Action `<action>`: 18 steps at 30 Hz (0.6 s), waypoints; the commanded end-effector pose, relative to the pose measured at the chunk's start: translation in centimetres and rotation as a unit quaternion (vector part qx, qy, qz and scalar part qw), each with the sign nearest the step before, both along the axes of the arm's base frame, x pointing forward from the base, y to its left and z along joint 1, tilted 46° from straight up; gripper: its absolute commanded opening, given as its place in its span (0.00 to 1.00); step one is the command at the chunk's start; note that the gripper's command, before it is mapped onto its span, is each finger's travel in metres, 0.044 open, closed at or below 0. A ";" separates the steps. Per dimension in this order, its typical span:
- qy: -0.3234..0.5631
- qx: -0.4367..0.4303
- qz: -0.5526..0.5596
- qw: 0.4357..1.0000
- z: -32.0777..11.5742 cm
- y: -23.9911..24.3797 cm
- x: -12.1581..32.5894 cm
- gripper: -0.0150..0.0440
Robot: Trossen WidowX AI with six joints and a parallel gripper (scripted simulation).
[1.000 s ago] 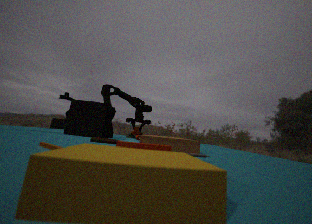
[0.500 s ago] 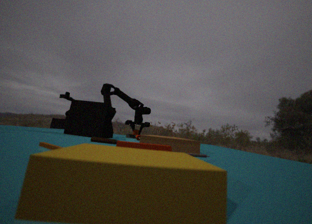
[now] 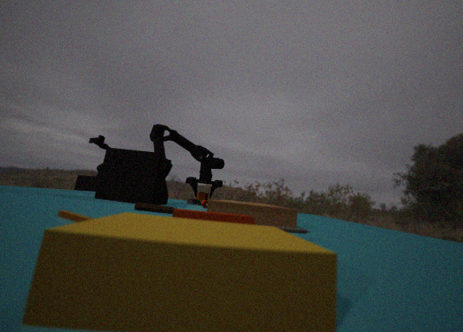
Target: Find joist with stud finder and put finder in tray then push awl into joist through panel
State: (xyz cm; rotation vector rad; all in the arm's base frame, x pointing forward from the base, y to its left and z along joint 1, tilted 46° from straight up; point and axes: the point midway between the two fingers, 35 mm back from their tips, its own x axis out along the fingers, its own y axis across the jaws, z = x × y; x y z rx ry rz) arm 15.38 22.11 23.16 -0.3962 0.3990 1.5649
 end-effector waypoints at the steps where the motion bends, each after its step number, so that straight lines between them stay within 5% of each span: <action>1: -0.004 -0.006 0.002 1.000 1.3 -1.5 0.5 1.00; 11: 0.001 0.003 -0.002 1.000 6.3 -6.3 0.2 1.00; 18: 0.069 -0.065 -0.103 0.990 0.9 -8.8 6.4 1.00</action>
